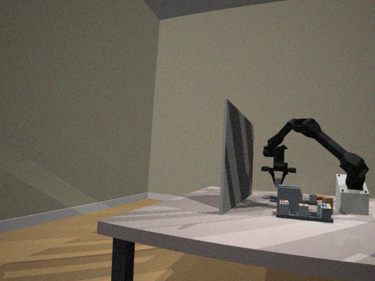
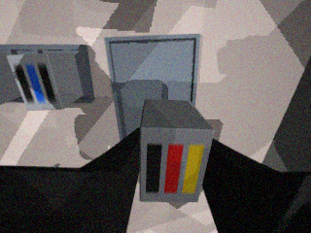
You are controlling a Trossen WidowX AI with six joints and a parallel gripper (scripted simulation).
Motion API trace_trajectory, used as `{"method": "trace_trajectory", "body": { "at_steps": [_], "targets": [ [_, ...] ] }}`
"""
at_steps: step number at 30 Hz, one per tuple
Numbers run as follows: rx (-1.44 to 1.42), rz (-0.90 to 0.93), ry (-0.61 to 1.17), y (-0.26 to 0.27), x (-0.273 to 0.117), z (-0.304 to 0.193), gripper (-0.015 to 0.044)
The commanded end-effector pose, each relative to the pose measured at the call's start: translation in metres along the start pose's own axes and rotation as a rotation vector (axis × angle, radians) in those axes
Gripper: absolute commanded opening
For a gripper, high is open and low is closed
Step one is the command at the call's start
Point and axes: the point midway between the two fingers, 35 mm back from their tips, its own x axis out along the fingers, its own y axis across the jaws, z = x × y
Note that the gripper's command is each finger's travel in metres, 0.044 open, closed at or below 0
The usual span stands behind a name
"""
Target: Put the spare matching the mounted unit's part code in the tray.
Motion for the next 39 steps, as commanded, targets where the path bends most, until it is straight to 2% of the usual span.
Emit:
{"method": "trace_trajectory", "body": {
  "at_steps": [1,39],
  "targets": [
    [0.008,0.0,-0.006,0.001,0.005,0.001,0.0],
    [0.007,0.0,-0.01,0.005,0.045,0.004,0.0]
  ]
}}
